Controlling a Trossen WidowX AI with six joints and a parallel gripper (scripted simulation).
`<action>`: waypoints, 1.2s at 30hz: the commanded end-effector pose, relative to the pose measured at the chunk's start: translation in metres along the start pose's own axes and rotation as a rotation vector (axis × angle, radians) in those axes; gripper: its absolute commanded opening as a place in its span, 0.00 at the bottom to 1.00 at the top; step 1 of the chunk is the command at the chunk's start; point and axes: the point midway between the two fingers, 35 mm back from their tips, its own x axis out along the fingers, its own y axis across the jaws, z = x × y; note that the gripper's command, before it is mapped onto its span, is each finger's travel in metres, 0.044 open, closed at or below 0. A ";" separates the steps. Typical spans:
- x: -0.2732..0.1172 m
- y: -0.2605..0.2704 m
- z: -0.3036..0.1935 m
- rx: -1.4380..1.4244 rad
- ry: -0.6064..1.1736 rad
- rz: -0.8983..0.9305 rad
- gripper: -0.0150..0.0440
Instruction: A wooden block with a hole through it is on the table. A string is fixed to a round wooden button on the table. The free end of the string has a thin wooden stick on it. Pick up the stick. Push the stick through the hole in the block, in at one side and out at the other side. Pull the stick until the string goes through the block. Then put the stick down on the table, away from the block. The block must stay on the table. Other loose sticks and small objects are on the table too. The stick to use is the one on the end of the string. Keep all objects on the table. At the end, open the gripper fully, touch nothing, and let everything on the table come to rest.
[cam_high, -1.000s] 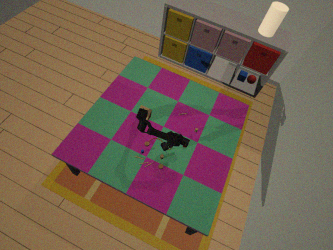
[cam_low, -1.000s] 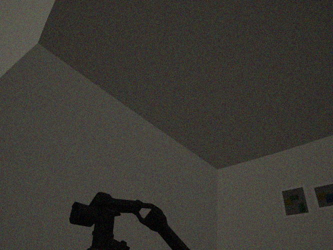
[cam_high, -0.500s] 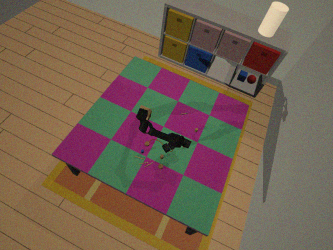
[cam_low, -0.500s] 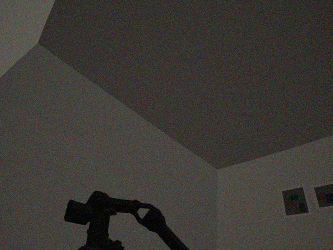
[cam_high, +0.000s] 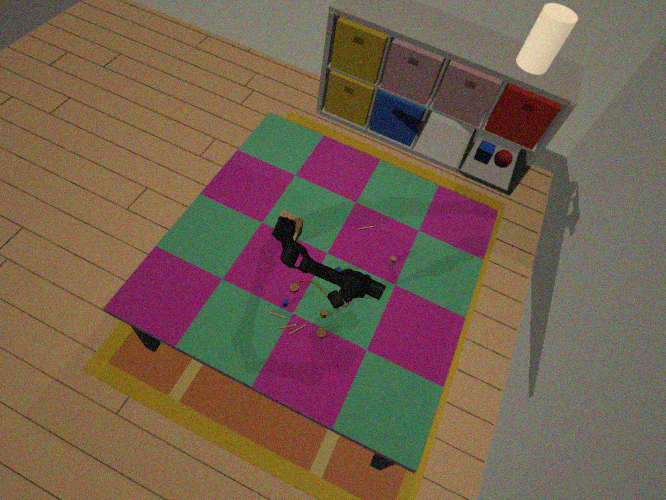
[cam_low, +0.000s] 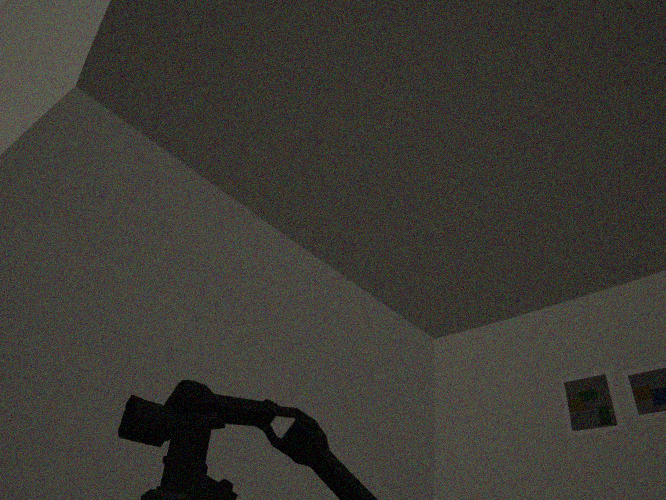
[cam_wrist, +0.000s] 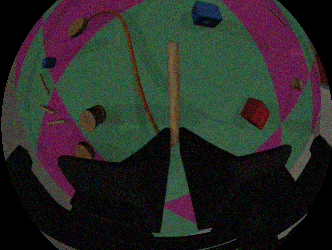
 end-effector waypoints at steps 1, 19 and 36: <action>-0.002 0.000 -0.007 0.000 0.016 0.001 0.25; -0.003 -0.003 -0.029 -0.002 0.056 0.006 0.25; -0.003 -0.005 -0.049 -0.005 0.098 0.014 0.25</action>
